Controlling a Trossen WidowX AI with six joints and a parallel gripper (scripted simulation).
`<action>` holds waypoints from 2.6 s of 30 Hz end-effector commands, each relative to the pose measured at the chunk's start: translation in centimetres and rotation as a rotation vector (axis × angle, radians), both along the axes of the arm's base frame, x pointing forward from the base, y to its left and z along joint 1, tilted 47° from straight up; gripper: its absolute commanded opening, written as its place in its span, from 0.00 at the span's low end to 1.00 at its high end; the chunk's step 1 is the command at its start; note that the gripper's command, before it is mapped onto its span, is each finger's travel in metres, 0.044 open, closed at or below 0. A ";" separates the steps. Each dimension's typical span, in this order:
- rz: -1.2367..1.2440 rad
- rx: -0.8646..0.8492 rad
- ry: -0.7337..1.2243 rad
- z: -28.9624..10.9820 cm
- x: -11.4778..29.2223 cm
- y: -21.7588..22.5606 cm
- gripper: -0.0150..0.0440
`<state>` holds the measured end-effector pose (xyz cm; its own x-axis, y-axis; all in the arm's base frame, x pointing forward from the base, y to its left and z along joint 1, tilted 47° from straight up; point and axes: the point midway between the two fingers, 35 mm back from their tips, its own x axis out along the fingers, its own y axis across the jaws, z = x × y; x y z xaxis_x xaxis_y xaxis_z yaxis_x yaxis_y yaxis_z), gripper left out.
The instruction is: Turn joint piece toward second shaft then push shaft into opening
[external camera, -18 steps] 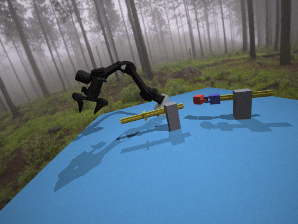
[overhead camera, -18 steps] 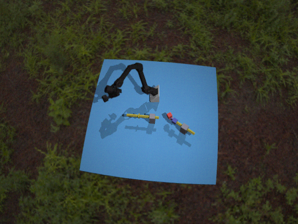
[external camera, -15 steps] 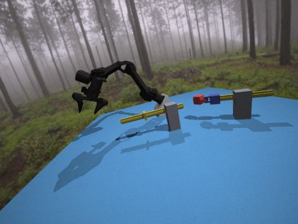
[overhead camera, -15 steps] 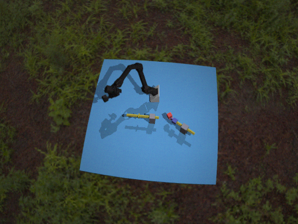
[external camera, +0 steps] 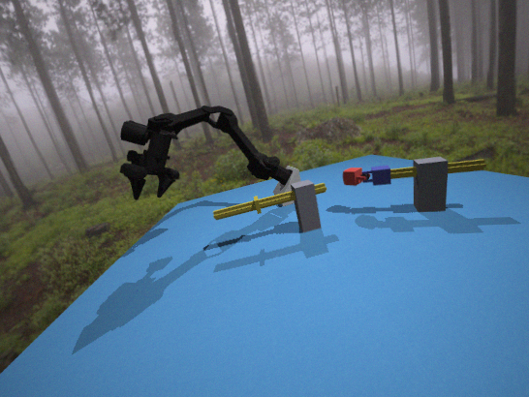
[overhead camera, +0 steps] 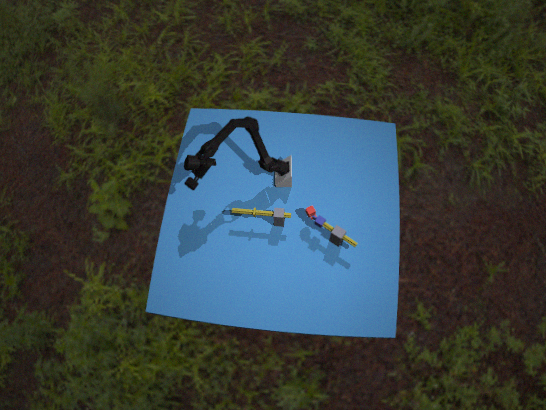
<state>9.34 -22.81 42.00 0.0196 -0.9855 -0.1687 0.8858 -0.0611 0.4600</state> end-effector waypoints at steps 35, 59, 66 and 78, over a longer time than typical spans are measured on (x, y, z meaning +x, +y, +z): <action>0.570 0.222 1.138 3.5 -1.0 3.7 1.00; 0.943 0.348 1.151 -4.3 11.9 5.5 1.00; 1.130 0.399 1.208 -9.0 17.4 10.1 1.00; 1.194 0.590 1.323 -19.2 22.4 19.9 1.00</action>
